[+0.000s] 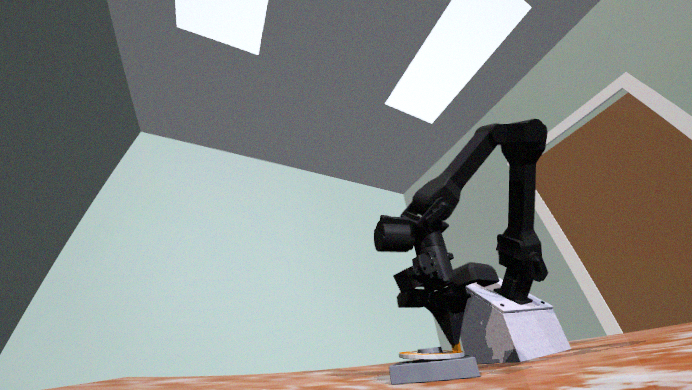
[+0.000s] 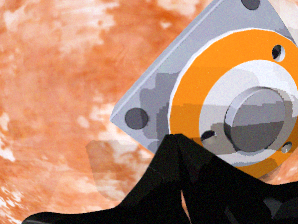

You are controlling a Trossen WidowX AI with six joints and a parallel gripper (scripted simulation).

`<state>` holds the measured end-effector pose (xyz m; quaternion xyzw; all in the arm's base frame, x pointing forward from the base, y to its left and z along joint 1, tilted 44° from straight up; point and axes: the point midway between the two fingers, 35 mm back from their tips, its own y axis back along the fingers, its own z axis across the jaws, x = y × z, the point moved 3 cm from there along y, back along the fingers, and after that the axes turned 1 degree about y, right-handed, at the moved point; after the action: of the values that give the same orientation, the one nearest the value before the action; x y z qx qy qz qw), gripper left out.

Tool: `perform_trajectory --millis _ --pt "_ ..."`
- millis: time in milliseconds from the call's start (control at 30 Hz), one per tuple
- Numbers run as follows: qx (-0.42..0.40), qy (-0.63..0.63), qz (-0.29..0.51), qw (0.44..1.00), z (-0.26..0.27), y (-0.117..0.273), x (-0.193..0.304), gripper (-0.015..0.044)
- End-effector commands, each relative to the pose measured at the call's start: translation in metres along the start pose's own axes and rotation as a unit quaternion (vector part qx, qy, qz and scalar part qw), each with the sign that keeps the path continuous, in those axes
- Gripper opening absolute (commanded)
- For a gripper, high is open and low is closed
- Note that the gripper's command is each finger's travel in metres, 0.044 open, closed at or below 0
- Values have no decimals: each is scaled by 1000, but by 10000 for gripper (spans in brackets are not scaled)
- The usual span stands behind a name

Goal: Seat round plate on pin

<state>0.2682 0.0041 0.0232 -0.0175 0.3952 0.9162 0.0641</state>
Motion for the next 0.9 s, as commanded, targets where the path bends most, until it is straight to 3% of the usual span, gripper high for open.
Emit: perform_trajectory --millis 0,867 --pt "0 -5 8 1000 -2 -3 7 0" --pt "0 -5 8 1000 -7 -2 22 0"
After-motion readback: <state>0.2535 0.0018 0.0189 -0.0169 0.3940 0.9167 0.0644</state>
